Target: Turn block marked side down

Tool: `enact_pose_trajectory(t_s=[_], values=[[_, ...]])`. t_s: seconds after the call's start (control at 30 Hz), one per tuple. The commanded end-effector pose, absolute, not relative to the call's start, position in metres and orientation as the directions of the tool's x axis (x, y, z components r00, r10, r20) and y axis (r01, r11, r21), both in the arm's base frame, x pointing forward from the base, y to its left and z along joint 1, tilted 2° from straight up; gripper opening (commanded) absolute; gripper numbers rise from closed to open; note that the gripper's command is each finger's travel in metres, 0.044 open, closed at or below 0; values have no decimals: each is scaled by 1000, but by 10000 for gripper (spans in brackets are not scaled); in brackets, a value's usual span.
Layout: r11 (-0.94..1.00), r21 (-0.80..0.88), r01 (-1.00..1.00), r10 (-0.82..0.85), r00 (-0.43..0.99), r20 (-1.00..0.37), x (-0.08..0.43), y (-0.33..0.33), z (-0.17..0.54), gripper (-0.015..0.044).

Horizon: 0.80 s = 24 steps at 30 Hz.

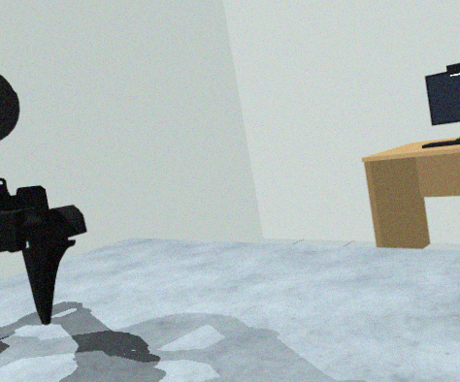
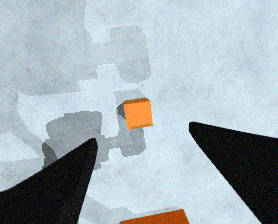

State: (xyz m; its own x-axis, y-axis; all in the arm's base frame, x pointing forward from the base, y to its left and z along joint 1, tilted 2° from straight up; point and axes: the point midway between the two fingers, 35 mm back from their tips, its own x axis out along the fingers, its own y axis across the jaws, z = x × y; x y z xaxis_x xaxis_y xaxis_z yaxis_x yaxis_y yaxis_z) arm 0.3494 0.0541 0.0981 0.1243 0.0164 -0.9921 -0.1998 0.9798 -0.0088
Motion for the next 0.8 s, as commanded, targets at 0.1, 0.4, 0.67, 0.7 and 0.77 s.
enact_pose_trajectory(t_s=[0.1, 0.4, 0.67, 0.7, 0.77], values=[[981, -13, -195, 0, 70, -998, 349, 54, 98, 440], [981, -13, -195, 0, 70, -998, 351, 54, 63, 440], [981, -13, -195, 0, 70, -998, 352, 54, 47, 440], [981, -13, -195, 0, 70, -998, 353, 54, 46, 440], [981, -13, -195, 0, 70, -998, 353, 54, 43, 440]])
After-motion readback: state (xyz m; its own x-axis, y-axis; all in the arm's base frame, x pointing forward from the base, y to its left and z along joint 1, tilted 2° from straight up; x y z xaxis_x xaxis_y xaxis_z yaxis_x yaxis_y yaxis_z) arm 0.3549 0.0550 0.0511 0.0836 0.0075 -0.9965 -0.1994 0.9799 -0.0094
